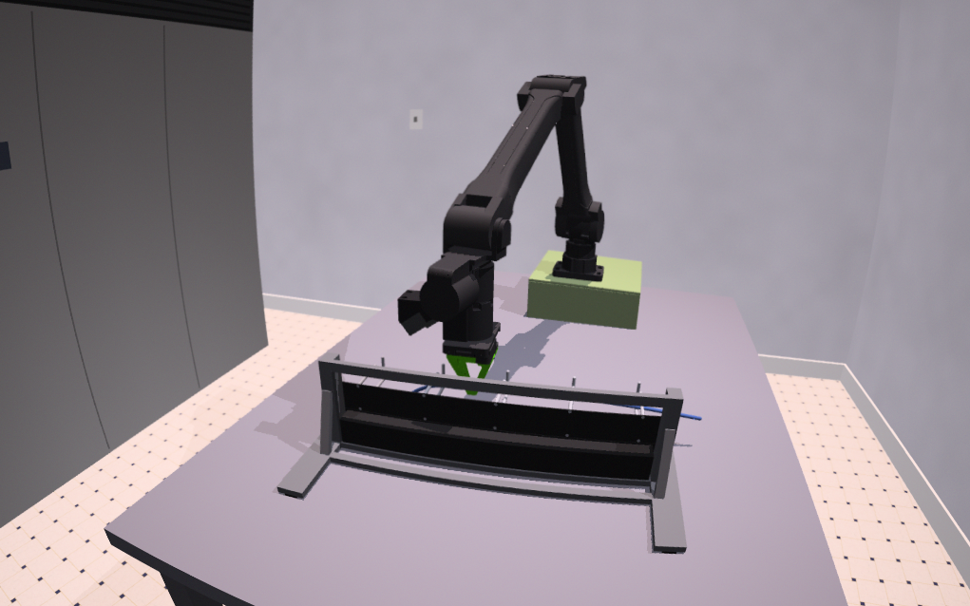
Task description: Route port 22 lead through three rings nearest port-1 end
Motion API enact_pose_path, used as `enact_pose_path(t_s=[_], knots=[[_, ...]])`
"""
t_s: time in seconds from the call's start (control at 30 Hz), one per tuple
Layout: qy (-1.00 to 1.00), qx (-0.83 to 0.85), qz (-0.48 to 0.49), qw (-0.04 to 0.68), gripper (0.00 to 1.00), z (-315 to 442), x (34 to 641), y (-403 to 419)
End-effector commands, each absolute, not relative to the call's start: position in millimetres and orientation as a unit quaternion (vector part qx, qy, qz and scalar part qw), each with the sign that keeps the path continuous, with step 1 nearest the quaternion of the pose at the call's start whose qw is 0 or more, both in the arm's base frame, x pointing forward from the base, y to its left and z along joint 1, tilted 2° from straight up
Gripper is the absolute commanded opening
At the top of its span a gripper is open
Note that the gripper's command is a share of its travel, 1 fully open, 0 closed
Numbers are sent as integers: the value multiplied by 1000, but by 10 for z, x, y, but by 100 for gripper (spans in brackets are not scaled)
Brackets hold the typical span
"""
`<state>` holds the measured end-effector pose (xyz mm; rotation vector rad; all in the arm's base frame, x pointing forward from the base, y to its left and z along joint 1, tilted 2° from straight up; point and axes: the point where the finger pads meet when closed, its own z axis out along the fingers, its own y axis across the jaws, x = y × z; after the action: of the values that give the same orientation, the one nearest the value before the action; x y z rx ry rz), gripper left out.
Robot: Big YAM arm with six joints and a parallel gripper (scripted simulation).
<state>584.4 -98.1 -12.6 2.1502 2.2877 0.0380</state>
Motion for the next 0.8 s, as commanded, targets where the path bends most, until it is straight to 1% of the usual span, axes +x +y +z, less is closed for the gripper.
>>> enact_pose_path(t_s=[0.0, 0.07, 0.17, 0.37, 0.77], knots=[[728, 686, 19, 13, 0, -126, 5956, -951], [727, 685, 28, 27, 0, -19, 6106, -969], [727, 685, 34, 35, 0, 86, 6163, -993], [728, 685, 24, 20, 0, 13, 6157, -941], [727, 686, 24, 21, 0, 22, 6309, -960]])
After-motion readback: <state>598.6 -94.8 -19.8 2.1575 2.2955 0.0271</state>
